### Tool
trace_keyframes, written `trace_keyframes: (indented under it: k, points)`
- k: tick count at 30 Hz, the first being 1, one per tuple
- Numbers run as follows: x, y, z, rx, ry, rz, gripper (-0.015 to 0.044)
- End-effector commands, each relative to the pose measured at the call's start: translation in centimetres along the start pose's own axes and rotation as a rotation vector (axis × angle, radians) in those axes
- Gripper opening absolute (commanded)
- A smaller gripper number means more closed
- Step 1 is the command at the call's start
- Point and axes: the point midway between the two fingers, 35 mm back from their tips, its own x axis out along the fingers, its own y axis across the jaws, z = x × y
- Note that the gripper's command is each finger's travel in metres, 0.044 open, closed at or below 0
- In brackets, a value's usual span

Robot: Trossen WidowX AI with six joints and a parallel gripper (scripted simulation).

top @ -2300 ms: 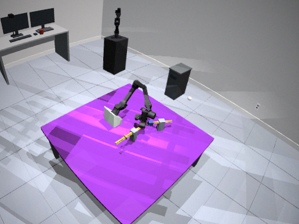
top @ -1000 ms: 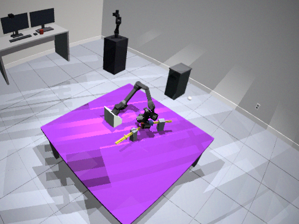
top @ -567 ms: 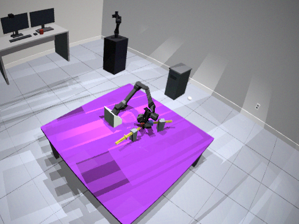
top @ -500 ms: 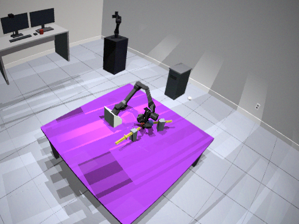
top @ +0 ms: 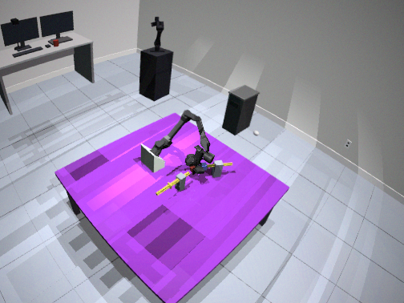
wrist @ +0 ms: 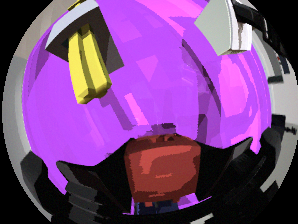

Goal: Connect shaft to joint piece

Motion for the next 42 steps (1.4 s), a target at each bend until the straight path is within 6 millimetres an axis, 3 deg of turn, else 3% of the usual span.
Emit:
trace_keyframes:
  k: [1,15,20,23,34,42]
  points:
    - [-0.01,0.02,0.0,-0.005,-0.002,0.001,0.0]
    - [0.0,0.0,0.0,-0.001,0.0,0.0,0.0]
    - [0.0,0.0,0.0,-0.001,0.0,0.0,0.0131]
    - [0.0,0.0,0.0,-0.001,0.0,0.0,0.0147]
    - [0.0,0.0,0.0,-0.001,0.0,0.0,0.0436]
    - [0.0,0.0,0.0,-0.001,0.0,0.0,0.044]
